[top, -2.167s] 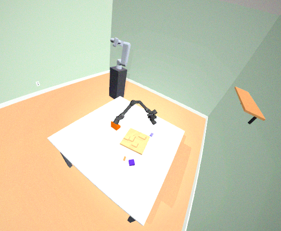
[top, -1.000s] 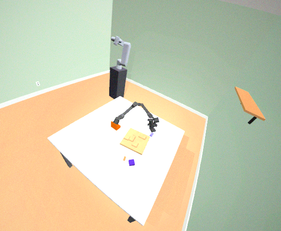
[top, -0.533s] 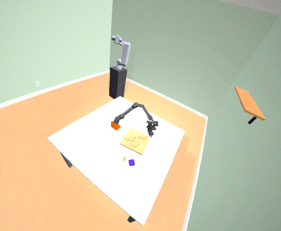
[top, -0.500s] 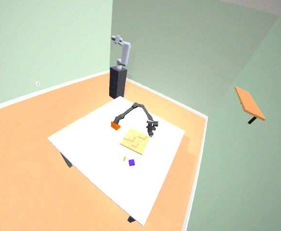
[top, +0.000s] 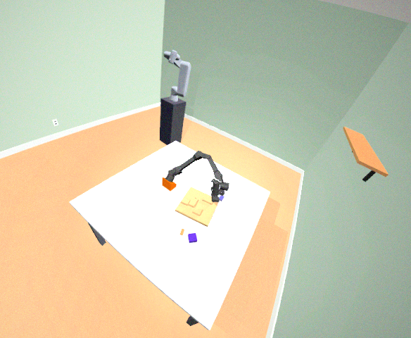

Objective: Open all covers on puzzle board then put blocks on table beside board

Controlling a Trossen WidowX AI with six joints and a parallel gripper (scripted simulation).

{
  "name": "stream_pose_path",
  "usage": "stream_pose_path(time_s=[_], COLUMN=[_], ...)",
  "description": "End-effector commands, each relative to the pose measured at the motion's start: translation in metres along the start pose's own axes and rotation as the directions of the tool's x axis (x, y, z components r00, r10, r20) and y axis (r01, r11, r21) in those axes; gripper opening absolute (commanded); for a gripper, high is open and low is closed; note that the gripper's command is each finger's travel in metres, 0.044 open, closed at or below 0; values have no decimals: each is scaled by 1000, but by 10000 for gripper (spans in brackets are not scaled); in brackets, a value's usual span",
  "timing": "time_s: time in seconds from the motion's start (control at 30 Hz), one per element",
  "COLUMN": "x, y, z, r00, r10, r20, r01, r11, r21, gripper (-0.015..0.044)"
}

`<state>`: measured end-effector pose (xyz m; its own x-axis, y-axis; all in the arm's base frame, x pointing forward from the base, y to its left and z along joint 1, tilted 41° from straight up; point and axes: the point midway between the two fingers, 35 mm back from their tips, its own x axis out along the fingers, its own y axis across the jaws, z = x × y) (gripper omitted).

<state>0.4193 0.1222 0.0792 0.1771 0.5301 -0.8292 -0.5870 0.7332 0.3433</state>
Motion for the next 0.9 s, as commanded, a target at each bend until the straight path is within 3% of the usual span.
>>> stream_pose_path(time_s=[0.0, 0.87], x=[-1, -27], y=[-19, -100], z=[-20, -145], r00=[999, 977], r10=[6, 180], r20=[-39, -117], r01=[-4, -137], r11=[999, 942], r21=[48, 308], gripper=[0, 0])
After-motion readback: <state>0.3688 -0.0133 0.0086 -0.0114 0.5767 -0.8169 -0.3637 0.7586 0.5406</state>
